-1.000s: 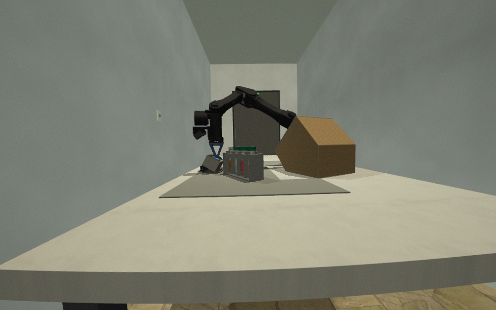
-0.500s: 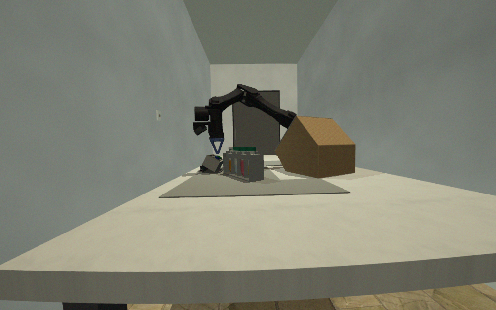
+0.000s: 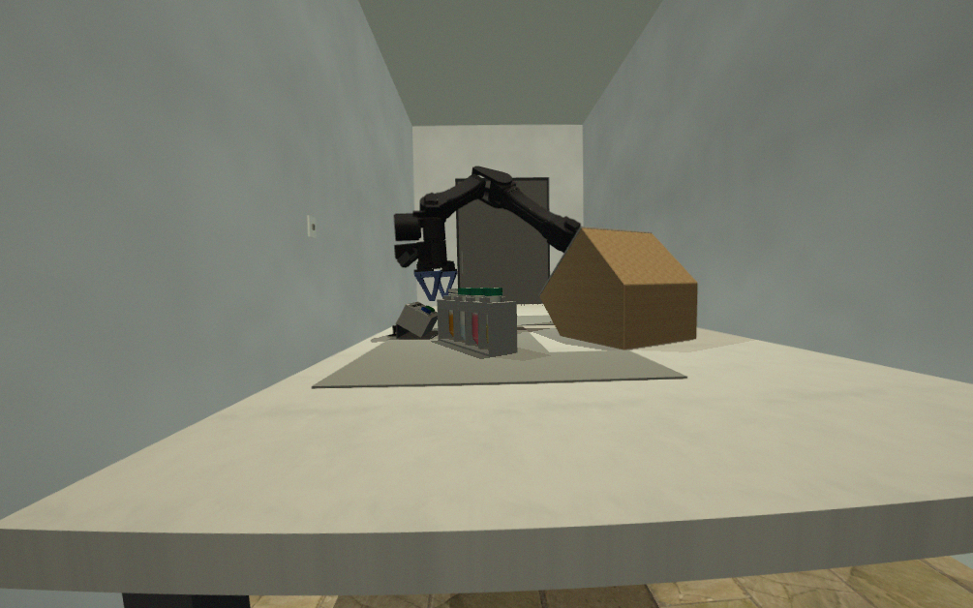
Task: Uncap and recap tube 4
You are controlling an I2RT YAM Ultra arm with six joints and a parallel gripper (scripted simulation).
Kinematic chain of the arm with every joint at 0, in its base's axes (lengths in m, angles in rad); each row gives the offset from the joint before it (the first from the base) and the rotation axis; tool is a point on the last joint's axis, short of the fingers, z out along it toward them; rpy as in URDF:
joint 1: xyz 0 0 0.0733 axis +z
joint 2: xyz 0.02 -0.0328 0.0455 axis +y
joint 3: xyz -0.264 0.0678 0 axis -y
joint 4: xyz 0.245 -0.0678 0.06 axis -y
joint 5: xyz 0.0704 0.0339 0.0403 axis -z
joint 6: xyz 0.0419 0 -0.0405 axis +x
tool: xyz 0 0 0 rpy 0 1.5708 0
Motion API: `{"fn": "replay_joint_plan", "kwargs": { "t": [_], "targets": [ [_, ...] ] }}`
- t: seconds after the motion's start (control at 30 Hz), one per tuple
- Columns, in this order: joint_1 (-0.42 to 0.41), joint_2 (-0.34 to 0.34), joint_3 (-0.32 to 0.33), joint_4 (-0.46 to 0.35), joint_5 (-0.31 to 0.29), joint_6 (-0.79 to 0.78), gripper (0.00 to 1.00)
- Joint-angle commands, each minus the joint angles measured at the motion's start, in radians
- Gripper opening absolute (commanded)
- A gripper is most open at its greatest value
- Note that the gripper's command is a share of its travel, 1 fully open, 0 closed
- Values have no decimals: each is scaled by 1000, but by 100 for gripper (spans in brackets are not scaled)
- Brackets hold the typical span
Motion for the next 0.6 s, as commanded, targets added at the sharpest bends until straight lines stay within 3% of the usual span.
{"fn": "replay_joint_plan", "kwargs": {
  "t": [0.0,0.07,0.33,0.57],
  "targets": [
    [12,-48,-24,43,-1,156,100],
    [13,-74,-50,56,-8,220,100],
    [-142,-273,-214,138,-36,33,100],
    [-264,-406,-296,183,-73,-118,100]
  ]
}}
